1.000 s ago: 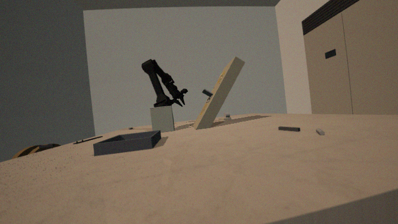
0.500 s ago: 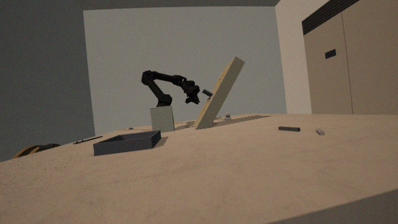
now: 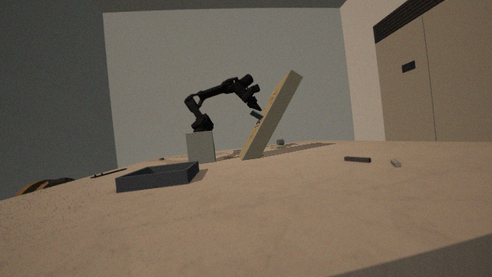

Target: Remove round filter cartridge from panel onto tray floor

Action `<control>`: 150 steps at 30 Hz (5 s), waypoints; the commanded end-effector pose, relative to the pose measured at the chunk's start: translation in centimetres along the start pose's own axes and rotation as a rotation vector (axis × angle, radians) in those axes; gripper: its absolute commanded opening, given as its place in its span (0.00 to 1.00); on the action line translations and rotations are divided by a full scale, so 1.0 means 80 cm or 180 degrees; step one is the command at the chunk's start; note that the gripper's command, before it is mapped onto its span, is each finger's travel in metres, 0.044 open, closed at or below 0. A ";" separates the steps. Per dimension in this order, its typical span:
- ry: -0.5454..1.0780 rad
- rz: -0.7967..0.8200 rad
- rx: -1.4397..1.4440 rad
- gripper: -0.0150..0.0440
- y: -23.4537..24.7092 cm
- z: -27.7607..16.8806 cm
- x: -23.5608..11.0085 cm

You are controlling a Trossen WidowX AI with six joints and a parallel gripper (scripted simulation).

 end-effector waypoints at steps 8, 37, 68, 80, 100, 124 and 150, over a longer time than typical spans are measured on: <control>-0.0351 0.0483 0.1958 0.42 -0.161 0.027 -0.022; -0.0417 0.1092 0.3118 0.42 -0.239 0.017 -0.008; -0.0430 0.1126 0.3116 0.42 -0.227 0.027 0.034; -0.0430 0.1126 0.3116 0.42 -0.227 0.028 0.034; -0.0430 0.1127 0.3116 0.42 -0.226 0.029 0.038; -0.0431 0.1129 0.3115 0.42 -0.222 0.033 0.052; -0.0444 0.1151 0.3063 0.25 -0.223 0.033 0.052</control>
Point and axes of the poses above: the point midway between the two fingers, 35 mm back from their tips, its own x axis out along the fingers, its own y axis across the jaws, z = x × y, the point moved 10 cm from there along -x, back along the fingers, and after that the axes turned 8 degrees about -x, right-handed, at the moved point
